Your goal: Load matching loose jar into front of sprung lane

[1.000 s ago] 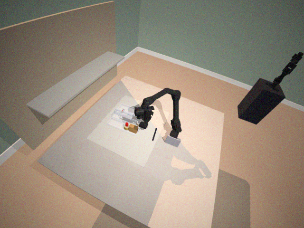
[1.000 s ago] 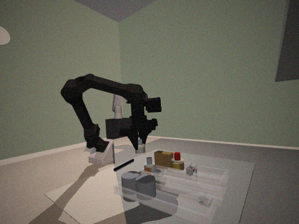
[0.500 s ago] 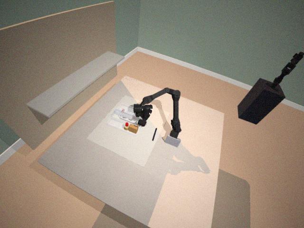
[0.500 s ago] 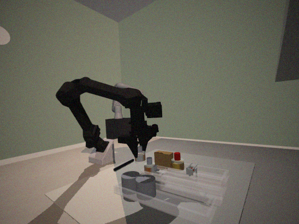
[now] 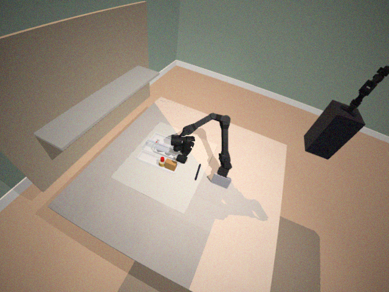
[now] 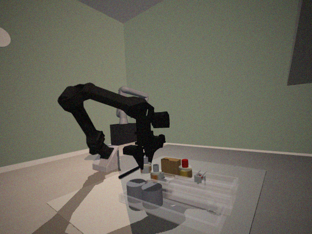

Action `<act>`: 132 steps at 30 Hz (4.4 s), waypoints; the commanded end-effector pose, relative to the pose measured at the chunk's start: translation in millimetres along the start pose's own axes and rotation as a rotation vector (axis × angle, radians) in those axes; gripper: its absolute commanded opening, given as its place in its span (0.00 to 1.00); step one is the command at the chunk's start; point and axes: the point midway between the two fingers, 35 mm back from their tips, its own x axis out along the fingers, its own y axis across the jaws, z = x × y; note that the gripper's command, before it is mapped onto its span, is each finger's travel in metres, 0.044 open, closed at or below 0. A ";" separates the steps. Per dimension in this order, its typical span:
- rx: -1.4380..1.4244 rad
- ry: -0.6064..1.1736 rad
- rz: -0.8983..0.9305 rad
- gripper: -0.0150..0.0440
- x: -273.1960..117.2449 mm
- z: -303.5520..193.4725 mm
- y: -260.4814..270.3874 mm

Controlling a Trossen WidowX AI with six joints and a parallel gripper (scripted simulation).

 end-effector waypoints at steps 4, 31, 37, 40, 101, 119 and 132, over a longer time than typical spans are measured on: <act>-0.004 -0.003 -0.002 0.25 0.2 3.9 -0.1; -0.003 -0.004 -0.002 0.25 0.3 14.9 0.0; -0.003 -0.004 -0.002 0.25 0.3 17.4 0.0; -0.003 -0.004 -0.002 0.25 0.3 18.6 0.0; -0.002 -0.005 -0.002 0.25 -1.7 43.4 -0.9; -0.002 -0.005 -0.002 0.25 -3.6 50.4 -2.0; -0.002 -0.005 -0.002 0.25 -4.9 55.4 -2.9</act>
